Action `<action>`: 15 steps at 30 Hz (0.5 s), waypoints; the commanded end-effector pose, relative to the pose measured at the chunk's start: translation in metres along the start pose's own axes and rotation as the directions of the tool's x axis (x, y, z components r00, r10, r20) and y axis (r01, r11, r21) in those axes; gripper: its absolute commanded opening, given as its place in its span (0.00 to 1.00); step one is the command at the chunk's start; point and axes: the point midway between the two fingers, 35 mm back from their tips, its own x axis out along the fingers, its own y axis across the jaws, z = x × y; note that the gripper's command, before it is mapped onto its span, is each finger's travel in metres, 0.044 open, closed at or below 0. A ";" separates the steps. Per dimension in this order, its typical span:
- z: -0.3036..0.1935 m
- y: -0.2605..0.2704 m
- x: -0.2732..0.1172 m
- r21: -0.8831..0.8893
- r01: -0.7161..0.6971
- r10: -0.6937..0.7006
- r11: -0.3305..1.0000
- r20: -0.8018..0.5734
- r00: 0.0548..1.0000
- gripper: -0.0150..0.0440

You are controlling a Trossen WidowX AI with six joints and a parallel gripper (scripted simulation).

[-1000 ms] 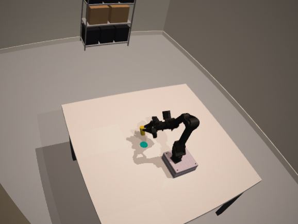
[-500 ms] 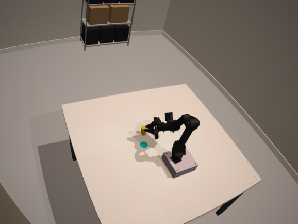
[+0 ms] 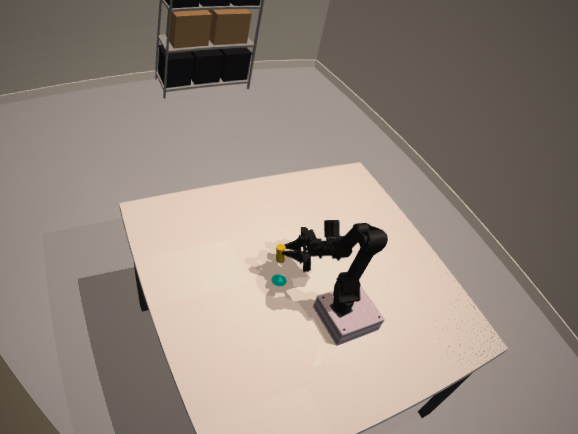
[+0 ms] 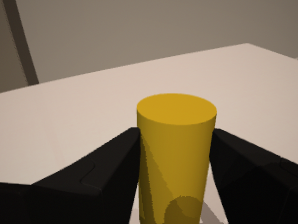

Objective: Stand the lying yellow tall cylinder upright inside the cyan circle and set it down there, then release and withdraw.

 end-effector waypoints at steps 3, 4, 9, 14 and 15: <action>0.000 0.006 -0.004 -0.011 -0.010 0.010 1.000 0.027 1.000 0.43; 0.000 0.007 -0.005 -0.014 -0.011 0.011 1.000 0.032 0.999 0.43; 0.001 0.011 -0.008 -0.031 -0.016 0.018 0.999 0.054 0.998 0.43; 0.002 0.015 -0.012 -0.049 -0.022 0.025 0.999 0.075 0.997 0.43; 0.002 0.016 -0.013 -0.052 -0.023 0.027 0.998 0.079 0.997 0.43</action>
